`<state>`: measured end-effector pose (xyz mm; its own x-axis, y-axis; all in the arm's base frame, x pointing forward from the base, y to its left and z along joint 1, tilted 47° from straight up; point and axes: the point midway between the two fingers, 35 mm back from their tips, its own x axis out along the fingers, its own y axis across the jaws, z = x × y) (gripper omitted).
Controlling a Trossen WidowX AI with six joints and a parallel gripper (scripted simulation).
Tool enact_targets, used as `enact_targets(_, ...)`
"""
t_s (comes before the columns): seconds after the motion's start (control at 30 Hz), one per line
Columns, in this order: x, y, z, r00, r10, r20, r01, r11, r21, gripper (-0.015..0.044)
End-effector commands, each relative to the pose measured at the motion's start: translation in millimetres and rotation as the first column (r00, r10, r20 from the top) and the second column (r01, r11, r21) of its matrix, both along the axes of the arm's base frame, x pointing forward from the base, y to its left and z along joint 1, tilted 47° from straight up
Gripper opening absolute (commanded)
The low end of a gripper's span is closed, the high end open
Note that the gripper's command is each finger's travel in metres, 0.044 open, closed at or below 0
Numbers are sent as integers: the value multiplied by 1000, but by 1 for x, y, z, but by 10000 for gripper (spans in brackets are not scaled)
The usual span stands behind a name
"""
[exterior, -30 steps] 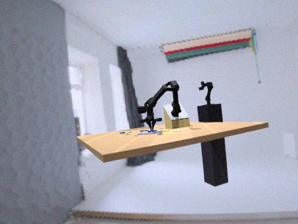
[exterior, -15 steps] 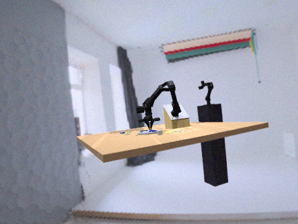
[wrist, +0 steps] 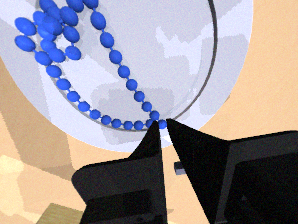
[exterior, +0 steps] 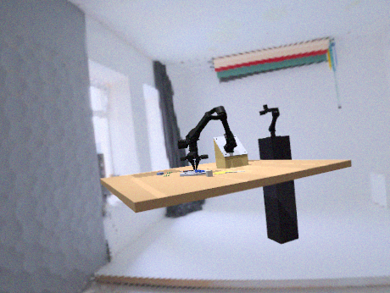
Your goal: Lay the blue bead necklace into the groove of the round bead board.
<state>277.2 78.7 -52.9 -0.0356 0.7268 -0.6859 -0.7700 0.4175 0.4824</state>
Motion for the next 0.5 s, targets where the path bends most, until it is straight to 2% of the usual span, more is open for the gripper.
enact_targets(0.0, -2, 4, -3, 1000, 3, -9, -3, 1000, 3, 0)
enact_targets(0.1, -2, 4, -3, 1000, 3, -9, -3, 1000, 3, 0)
enact_targets(0.47, -1, 0, -2, 1000, -2, -5, 2, 1000, -2, 289)
